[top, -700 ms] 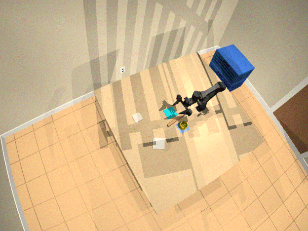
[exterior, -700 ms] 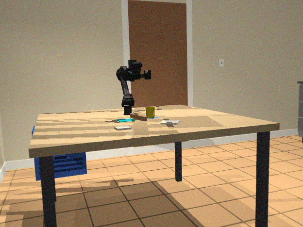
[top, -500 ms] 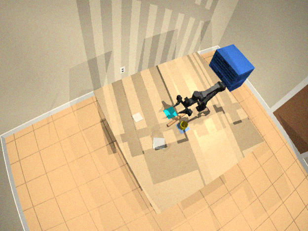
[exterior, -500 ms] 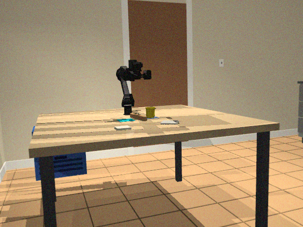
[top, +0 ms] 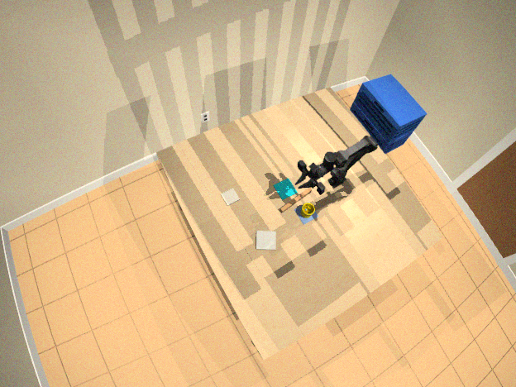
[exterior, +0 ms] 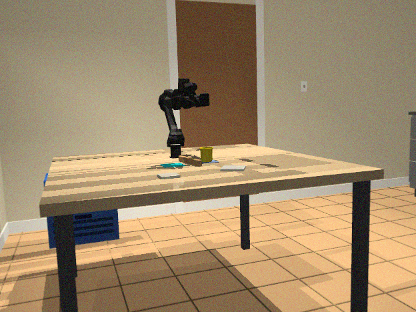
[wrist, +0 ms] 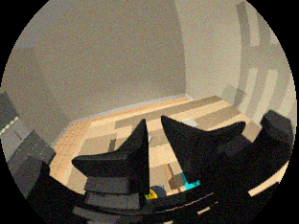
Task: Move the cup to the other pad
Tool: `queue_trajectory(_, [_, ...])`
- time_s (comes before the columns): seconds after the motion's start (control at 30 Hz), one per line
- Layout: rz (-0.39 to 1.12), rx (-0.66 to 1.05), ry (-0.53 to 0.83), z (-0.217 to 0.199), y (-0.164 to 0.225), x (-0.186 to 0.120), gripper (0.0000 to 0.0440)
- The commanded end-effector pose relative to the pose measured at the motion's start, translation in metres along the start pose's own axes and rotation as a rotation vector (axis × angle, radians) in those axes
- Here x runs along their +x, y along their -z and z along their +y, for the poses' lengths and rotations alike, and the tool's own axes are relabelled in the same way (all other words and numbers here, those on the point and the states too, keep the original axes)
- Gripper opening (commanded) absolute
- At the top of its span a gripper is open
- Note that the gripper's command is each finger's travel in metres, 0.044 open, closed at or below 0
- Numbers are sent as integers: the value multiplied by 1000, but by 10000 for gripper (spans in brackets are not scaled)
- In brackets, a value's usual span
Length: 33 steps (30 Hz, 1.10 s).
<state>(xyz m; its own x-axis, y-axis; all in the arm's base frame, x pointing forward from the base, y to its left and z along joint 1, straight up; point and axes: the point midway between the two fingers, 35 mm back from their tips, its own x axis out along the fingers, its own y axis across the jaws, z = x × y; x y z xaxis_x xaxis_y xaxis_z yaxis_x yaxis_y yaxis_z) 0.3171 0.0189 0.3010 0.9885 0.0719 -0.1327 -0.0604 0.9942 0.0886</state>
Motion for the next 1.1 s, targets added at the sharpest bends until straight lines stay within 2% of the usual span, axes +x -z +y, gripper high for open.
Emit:
queue_trajectory(0.0, [33,36,-12,5,-1,1,111])
queue_trajectory(0.53, [218,207,-43,27,0,4,111])
queue_trajectory(1.07, [428,405,-23,50,3,2,131])
